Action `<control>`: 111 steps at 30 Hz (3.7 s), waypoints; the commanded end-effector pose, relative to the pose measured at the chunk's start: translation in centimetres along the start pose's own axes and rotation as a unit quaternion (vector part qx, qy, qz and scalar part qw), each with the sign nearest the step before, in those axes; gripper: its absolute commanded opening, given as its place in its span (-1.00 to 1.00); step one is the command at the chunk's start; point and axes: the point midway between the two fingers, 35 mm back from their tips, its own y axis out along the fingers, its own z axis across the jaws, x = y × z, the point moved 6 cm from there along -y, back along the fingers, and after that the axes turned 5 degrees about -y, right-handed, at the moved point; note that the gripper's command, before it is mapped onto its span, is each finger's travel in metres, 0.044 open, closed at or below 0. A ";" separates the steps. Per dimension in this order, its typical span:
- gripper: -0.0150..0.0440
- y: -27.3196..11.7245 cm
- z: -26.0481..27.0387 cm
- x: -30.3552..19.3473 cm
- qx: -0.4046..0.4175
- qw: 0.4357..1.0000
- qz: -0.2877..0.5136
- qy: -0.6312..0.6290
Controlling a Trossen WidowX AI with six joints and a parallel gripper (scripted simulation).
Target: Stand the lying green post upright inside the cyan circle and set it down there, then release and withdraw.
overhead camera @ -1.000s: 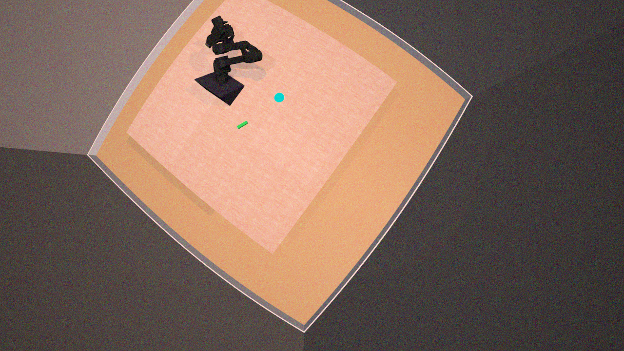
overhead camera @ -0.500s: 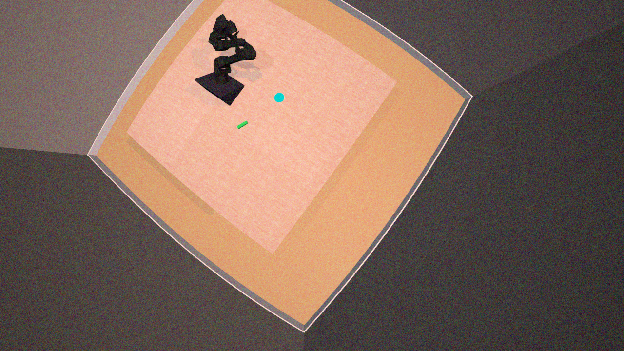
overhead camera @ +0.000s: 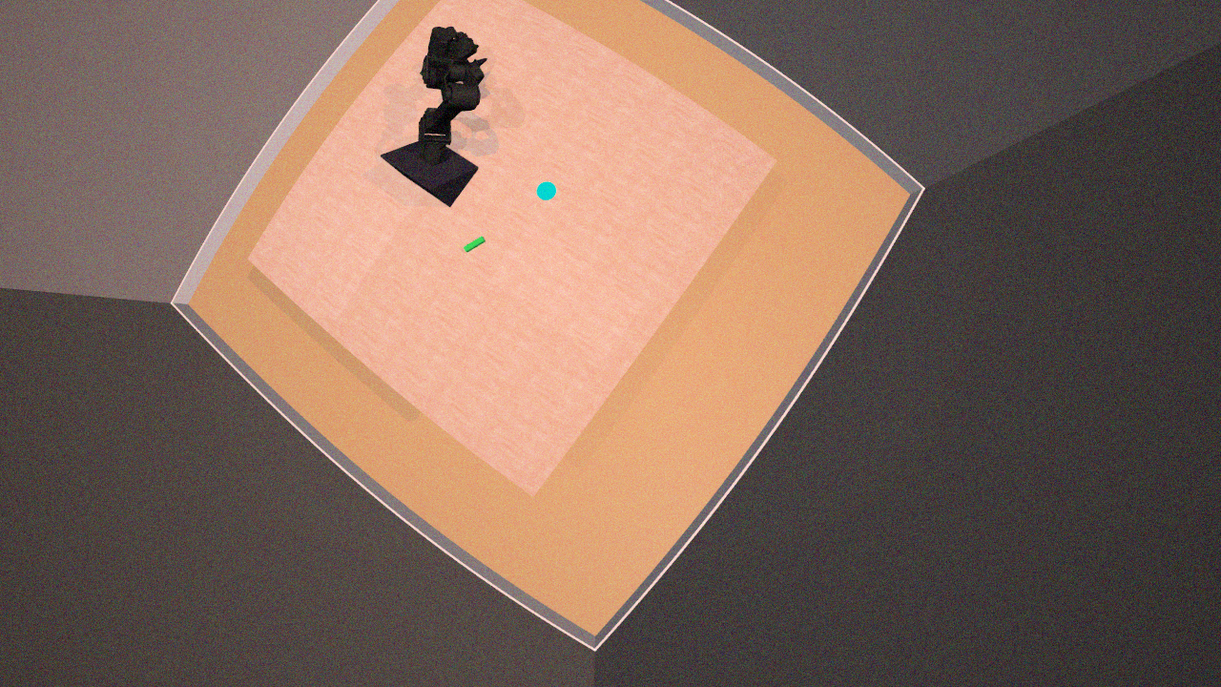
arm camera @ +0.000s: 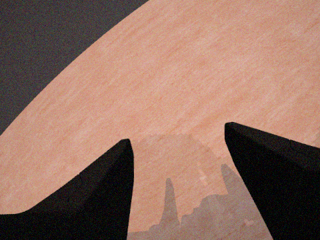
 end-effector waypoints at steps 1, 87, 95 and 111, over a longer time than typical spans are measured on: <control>0.30 1.1 -0.2 0.5 -0.018 0.999 -0.007 -0.028; 0.30 6.3 -35.3 12.1 -0.464 0.681 0.370 -0.430; 0.30 3.5 -38.7 11.8 -0.453 0.650 0.446 -0.417; 0.30 -3.4 -44.3 10.9 -0.408 0.613 0.572 -0.362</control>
